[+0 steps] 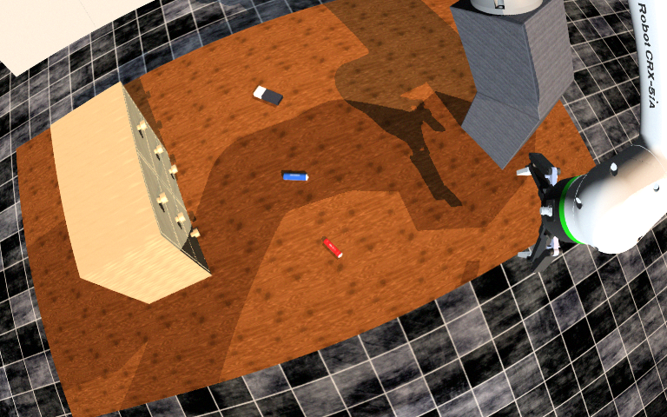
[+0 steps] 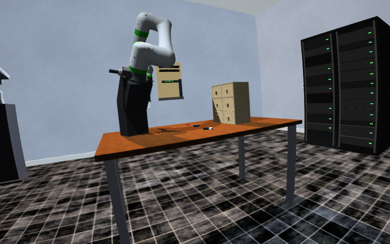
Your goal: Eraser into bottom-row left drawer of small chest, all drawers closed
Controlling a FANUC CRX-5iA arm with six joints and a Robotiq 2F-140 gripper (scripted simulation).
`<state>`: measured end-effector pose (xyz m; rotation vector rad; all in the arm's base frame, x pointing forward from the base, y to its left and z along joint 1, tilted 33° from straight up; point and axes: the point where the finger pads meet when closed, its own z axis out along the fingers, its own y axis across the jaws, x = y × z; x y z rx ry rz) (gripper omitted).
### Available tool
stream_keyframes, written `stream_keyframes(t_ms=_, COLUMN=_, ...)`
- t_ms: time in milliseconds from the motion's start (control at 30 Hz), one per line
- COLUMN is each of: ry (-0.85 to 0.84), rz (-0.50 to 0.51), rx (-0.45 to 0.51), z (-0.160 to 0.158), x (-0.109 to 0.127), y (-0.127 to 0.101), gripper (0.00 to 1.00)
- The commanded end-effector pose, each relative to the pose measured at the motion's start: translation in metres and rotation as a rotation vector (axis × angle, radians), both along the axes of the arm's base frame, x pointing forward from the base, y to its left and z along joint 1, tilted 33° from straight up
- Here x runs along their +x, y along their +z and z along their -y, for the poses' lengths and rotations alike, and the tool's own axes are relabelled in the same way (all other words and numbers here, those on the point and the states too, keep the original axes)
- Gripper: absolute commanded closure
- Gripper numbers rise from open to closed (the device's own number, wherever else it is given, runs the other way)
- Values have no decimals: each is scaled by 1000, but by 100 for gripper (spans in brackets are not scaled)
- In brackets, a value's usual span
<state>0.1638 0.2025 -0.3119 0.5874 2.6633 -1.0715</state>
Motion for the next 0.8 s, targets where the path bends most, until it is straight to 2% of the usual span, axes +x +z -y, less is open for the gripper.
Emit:
stream_keyframes(t_ms=0, ry=0, rz=0, rx=0, z=0, x=0, y=0, gripper=0)
stream_keyframes(t_ms=600, ry=2, rz=-3, rx=2, z=-1, x=1, y=2, gripper=0)
stream_keyframes(t_ms=700, ry=29, rz=-31, rx=23, z=-12, x=17, y=20, gripper=0)
stream_keyframes(t_ms=767, ry=68, rz=-67, rx=54, z=-24, x=43, y=49, gripper=0)
